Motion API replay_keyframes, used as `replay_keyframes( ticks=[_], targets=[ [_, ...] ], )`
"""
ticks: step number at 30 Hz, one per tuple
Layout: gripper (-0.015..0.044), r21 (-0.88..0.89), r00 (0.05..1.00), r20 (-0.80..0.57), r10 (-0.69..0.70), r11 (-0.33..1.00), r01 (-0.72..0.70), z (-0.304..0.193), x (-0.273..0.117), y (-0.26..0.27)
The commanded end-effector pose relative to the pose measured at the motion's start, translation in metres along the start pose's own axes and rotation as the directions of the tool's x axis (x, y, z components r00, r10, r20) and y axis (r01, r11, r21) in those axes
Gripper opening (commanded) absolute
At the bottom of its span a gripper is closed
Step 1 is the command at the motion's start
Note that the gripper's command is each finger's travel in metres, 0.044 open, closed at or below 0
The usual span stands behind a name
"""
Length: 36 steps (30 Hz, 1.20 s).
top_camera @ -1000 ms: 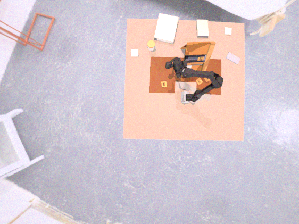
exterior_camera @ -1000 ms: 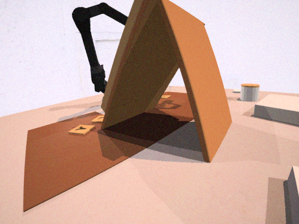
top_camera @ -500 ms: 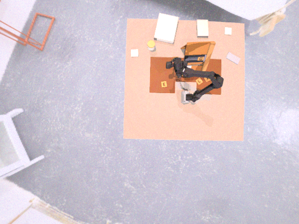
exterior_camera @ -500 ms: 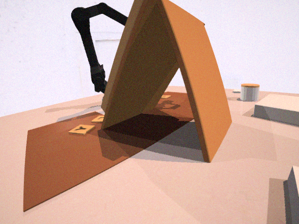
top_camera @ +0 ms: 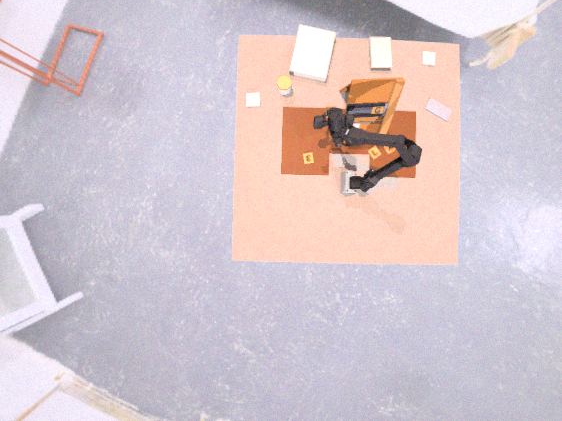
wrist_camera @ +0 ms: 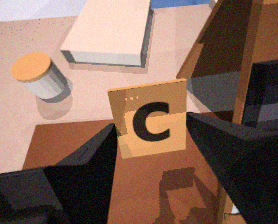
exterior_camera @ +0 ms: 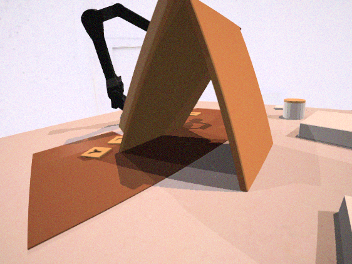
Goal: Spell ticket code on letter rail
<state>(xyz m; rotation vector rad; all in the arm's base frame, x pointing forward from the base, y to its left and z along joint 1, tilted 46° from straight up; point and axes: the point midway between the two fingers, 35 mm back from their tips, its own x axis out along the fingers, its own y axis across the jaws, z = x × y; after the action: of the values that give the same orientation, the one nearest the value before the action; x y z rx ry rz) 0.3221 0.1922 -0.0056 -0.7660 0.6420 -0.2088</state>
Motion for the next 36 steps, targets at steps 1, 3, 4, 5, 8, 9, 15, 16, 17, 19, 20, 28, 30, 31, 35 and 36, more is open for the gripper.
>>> replay_keyframes(
  ticks=[1,3,4,5,8,9,15,16,17,19,20,28,30,31,35,36],
  targets=[
    [0.0000,-0.006,1.000,-0.002,0.004,1.000,-0.004,-0.002,0.000,-0.002],
    [0.0000,-0.006,1.000,-0.002,0.004,1.000,-0.004,-0.002,0.000,-0.003],
    [0.0000,-0.006,1.000,-0.002,0.004,1.000,-0.004,-0.003,0.000,-0.003],
    [0.0000,-0.006,1.000,-0.002,0.004,1.000,-0.004,-0.003,0.000,-0.004],
    [0.0000,-0.006,1.000,-0.002,0.004,1.000,-0.004,-0.003,0.000,-0.005],
    [0.0000,-0.006,1.000,-0.002,0.004,1.000,-0.004,-0.003,0.000,-0.006],
    [0.0000,-0.006,1.000,-0.002,0.004,1.000,-0.004,-0.003,0.000,-0.009],
    [0.0000,-0.006,1.000,-0.002,0.004,1.000,-0.004,-0.003,0.000,-0.009],
    [0.0000,-0.006,1.000,-0.002,0.004,1.000,-0.004,-0.003,0.000,-0.010],
    [0.0000,-0.006,1.000,-0.002,0.004,1.000,-0.004,-0.003,0.000,-0.011],
    [0.0000,-0.006,1.000,-0.002,0.004,1.000,-0.004,-0.003,0.000,-0.011],
    [0.0000,-0.007,1.000,-0.002,0.004,1.000,-0.004,-0.003,0.001,-0.015],
    [0.0000,-0.007,1.000,-0.002,0.004,1.000,-0.004,-0.003,0.001,-0.016],
    [0.0000,-0.007,1.000,-0.002,0.004,1.000,-0.004,-0.003,0.001,-0.017],
    [0.0000,-0.007,1.000,-0.002,0.004,1.000,-0.004,-0.003,0.001,-0.019],
    [0.0000,-0.007,1.000,-0.002,0.004,1.000,-0.004,-0.003,0.001,-0.019]
  ],
)
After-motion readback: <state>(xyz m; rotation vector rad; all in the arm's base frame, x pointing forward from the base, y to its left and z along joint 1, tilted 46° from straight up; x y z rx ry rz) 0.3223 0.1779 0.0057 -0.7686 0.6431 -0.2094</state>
